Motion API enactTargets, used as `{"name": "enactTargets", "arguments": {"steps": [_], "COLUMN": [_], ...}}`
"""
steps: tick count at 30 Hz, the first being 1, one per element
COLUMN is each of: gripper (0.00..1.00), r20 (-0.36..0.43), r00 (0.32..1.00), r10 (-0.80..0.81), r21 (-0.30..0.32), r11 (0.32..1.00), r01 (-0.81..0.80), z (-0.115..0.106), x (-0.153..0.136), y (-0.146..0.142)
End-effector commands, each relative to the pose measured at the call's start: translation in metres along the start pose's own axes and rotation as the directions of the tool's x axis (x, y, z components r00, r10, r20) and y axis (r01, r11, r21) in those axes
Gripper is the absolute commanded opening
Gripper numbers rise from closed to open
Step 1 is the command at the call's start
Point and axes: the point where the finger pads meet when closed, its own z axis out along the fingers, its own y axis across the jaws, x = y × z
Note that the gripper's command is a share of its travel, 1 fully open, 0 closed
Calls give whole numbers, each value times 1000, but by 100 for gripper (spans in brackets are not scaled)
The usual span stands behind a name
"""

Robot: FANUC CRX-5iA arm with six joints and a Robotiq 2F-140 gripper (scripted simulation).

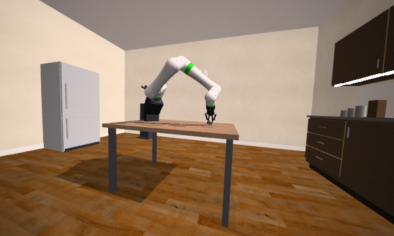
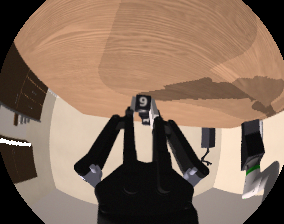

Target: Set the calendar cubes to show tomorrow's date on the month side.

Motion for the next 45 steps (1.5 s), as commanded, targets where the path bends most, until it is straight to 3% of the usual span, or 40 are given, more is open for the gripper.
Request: {"name": "enactTargets", "arguments": {"steps": [1,45], "gripper": [24,24], "r20": [0,0], "r00": [1000,1000], "r10": [0,0], "r21": [0,0], "r11": [1000,1000], "r01": [0,0], "z": [0,4], "x": [0,4], "y": [0,0]}}
